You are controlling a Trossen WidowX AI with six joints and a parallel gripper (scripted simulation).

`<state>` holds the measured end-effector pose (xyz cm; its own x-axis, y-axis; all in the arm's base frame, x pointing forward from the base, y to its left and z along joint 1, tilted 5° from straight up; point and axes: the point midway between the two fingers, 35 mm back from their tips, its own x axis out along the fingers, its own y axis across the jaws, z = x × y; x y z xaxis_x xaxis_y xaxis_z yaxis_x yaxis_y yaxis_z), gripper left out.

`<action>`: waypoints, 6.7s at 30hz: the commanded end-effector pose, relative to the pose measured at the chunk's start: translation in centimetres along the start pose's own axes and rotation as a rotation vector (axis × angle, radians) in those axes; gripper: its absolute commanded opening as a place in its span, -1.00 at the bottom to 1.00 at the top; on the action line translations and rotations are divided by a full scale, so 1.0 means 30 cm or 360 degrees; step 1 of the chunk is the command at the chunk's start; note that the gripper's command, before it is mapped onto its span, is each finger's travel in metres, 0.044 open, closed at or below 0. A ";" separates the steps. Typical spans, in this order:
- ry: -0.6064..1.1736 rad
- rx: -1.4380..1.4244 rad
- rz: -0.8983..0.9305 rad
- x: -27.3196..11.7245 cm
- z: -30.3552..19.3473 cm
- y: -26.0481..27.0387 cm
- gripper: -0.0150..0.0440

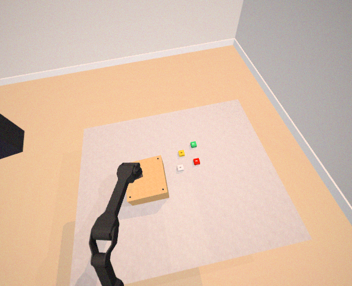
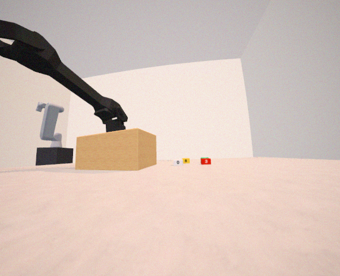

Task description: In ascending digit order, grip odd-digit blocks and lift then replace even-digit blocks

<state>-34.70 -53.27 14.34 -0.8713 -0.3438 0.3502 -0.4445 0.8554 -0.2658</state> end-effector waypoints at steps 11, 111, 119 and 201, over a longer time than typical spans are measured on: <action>-0.0319 -0.0931 -0.0762 -0.450 0.002 -0.532 0.86; 0.6363 -0.0666 -0.2846 -2.843 -0.957 0.818 0.86; 0.6359 -0.0665 -0.2843 -2.974 -0.979 0.798 0.86; 0.6380 -0.0691 -0.2843 -2.486 -0.477 0.784 0.86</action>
<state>23.05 -1.99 -4.60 -0.0523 -0.0282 -0.9982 0.1805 0.9829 -0.0373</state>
